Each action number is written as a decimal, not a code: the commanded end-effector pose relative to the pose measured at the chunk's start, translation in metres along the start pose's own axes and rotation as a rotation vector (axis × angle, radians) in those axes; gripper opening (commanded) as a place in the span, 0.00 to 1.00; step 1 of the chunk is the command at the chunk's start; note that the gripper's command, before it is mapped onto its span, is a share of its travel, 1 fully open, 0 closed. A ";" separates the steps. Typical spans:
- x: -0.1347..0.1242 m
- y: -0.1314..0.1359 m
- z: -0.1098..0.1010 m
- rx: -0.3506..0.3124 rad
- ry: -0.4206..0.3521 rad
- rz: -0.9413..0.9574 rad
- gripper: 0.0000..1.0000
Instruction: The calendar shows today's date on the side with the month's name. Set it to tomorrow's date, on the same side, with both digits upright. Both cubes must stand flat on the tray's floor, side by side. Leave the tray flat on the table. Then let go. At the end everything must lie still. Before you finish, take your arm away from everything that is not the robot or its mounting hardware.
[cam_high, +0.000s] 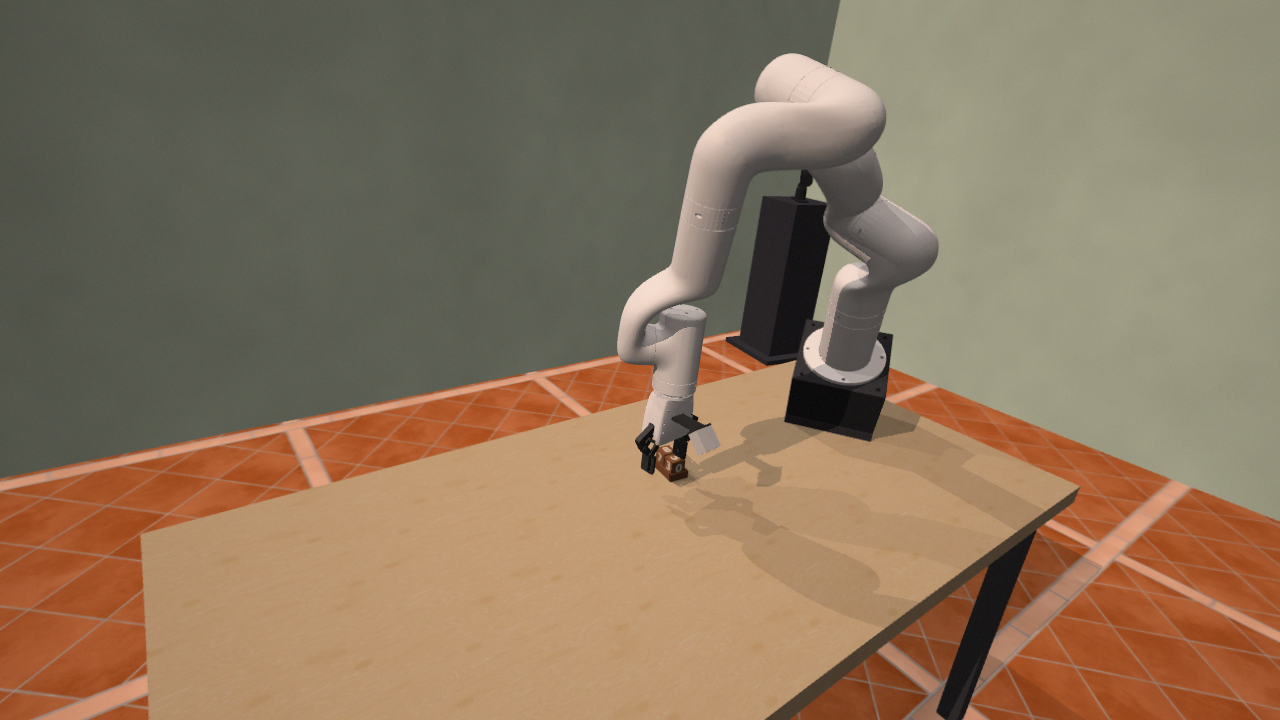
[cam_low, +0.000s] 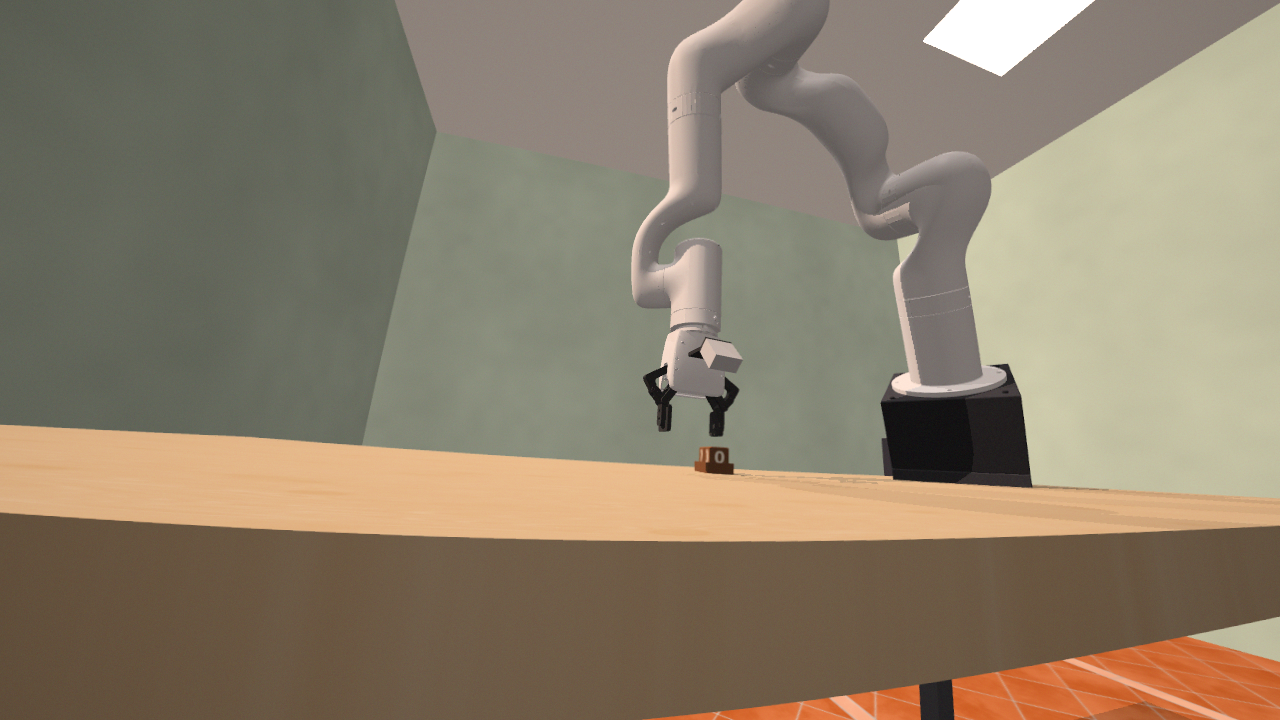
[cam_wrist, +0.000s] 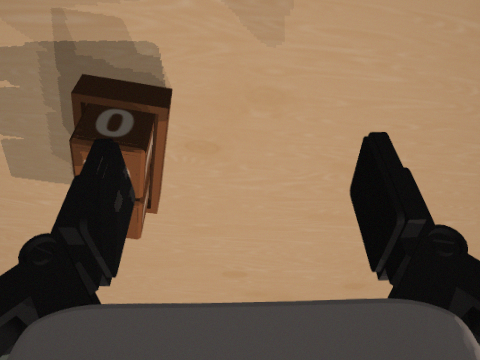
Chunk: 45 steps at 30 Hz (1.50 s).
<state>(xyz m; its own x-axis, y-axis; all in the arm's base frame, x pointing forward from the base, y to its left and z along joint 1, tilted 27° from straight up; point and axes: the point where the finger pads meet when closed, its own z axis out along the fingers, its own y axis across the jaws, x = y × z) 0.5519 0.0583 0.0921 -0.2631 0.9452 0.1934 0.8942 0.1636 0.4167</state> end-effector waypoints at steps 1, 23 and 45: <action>-0.011 -0.002 0.000 0.012 0.006 0.129 1.00; -0.032 -0.008 0.000 0.012 0.004 0.400 1.00; -0.053 -0.013 0.000 0.013 0.001 0.857 1.00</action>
<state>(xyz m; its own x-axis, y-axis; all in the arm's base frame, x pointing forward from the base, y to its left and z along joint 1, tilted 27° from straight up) 0.5532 0.0094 0.0769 0.3818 0.8251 0.4164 0.8515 -0.4892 0.1887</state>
